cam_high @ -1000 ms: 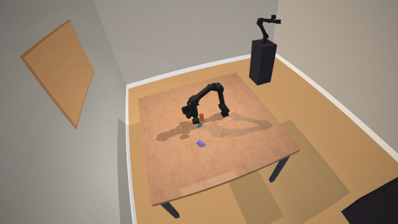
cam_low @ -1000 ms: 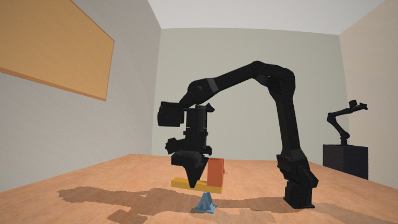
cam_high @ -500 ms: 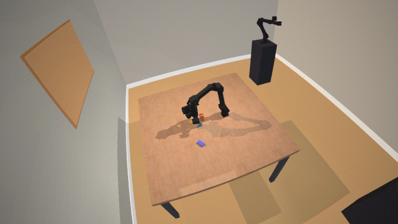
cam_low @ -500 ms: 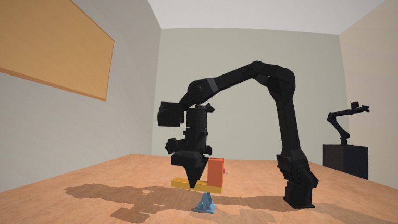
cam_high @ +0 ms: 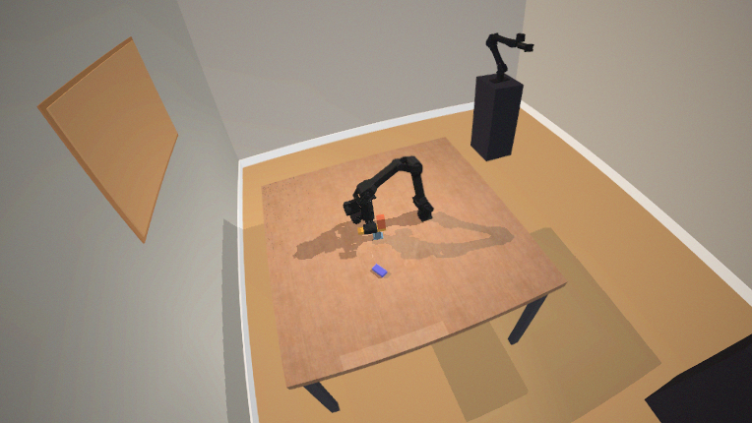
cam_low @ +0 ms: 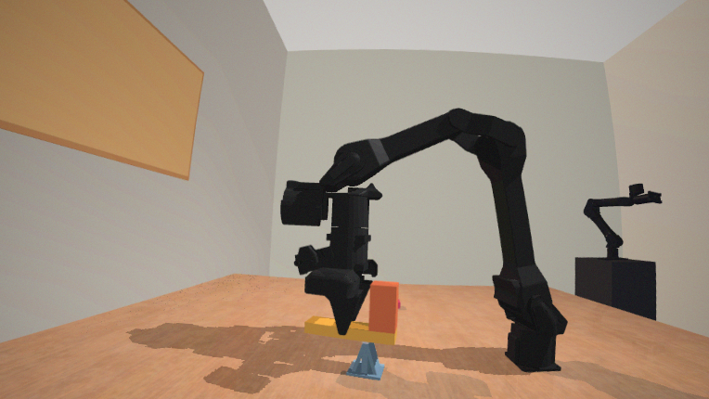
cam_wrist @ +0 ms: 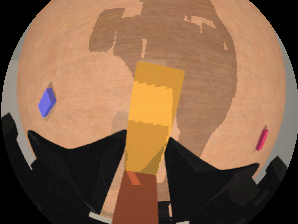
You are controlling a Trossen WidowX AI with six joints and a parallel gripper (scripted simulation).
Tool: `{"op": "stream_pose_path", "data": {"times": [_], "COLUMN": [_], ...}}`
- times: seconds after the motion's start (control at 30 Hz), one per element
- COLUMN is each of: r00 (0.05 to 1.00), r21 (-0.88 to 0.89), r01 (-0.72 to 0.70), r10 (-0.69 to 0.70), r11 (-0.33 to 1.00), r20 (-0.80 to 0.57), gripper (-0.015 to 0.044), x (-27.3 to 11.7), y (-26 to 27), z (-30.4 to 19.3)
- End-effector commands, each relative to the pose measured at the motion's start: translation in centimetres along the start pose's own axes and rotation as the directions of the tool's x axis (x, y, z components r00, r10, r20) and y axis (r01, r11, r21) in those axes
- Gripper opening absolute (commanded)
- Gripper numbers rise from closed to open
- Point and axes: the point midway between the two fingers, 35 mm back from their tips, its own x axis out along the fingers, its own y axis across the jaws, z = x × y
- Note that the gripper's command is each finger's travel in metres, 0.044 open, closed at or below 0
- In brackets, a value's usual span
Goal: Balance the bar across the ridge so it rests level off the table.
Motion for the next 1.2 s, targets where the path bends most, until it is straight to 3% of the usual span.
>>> {"op": "stream_pose_path", "data": {"times": [0.0, 0.87, 1.17], "r00": [1.0, 1.0, 1.0], "r21": [0.0, 0.0, 0.0], "r01": [0.0, 0.0, 0.0], "r10": [0.0, 0.0, 0.0], "r11": [1.0, 1.0, 1.0], "r20": [0.0, 0.0, 0.0], "gripper": [0.0171, 0.0185, 0.0421], "x": [0.0, 0.0, 0.0], "y": [0.0, 0.0, 0.0], "z": [0.0, 0.0, 0.0]}}
